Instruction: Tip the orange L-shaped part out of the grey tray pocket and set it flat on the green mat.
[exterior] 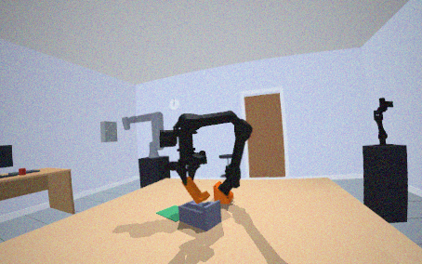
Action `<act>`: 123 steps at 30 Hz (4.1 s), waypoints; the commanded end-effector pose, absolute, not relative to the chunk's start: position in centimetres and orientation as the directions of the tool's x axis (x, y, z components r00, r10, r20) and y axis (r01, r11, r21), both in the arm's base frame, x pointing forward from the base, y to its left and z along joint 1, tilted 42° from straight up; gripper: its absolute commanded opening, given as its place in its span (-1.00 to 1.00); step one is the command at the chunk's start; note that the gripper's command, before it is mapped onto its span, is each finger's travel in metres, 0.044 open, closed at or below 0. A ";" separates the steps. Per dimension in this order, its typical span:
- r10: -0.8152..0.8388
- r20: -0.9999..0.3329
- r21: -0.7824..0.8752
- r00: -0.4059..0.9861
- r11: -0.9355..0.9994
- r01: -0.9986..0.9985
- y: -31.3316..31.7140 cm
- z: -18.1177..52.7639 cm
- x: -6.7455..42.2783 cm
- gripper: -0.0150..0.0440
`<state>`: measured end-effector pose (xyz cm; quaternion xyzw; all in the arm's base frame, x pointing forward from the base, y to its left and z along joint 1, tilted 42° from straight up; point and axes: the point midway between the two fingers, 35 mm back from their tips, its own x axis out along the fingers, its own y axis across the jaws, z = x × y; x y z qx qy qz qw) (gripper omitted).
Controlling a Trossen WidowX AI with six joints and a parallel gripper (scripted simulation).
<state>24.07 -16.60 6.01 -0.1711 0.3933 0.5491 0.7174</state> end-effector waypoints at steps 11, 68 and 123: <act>0.650 -0.755 0.190 0.086 0.342 -0.920 -21.5 1.2 20.3 -0.49; 0.648 -0.757 0.189 0.086 0.342 -0.920 -21.9 -7.5 17.8 -0.49; 0.641 -0.762 0.183 0.096 0.354 -0.917 -26.3 -2.6 17.3 0.86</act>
